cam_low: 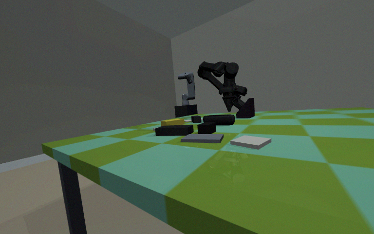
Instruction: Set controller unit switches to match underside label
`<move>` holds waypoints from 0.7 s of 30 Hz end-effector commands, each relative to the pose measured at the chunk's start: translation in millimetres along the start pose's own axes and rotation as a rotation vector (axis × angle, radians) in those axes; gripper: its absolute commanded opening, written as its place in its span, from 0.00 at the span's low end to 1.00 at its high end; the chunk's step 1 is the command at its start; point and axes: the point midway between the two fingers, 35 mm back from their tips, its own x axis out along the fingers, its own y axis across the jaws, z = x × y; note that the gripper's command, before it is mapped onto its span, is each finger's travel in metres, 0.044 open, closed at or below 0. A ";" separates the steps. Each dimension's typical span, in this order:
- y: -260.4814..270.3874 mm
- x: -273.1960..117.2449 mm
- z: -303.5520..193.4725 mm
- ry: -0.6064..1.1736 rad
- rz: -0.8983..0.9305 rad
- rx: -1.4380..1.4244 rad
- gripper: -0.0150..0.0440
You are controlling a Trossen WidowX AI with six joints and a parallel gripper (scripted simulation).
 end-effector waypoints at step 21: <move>11.4 0.8 3.4 -0.004 -0.029 0.016 0.25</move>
